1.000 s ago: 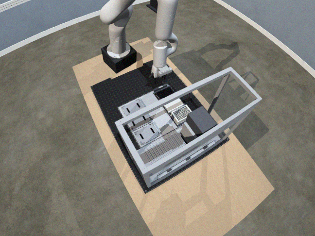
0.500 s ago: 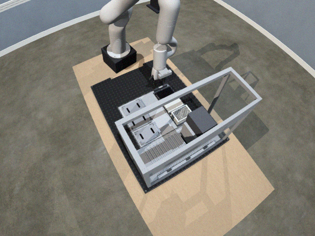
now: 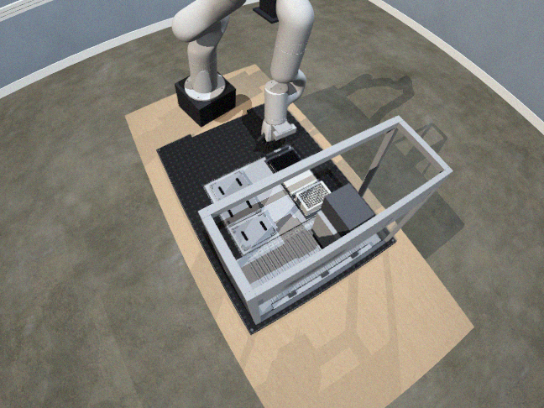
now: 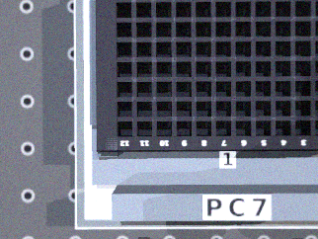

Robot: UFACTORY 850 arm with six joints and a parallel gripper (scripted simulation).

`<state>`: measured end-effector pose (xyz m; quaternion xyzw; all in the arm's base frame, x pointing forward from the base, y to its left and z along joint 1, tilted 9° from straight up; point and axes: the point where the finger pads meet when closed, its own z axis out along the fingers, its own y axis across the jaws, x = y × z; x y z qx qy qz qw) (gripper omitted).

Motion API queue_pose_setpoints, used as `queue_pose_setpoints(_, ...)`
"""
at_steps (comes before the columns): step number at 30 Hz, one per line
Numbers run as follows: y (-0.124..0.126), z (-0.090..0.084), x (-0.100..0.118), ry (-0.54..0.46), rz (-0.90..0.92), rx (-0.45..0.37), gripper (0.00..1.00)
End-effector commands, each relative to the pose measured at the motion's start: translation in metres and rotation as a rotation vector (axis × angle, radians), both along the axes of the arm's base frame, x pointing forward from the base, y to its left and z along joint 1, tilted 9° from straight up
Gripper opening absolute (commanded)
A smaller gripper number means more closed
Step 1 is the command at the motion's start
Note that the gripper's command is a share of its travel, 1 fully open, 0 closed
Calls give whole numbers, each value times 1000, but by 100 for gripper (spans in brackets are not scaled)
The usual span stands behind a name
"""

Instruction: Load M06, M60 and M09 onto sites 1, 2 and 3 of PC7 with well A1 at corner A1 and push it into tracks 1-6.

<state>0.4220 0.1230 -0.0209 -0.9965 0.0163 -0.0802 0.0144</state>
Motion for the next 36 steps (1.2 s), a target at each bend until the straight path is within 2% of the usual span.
queue_pose_setpoints(1,0,0,1,-2,0,1,82)
queue_pose_setpoints(36,1,-17,4,-2,0,1,82)
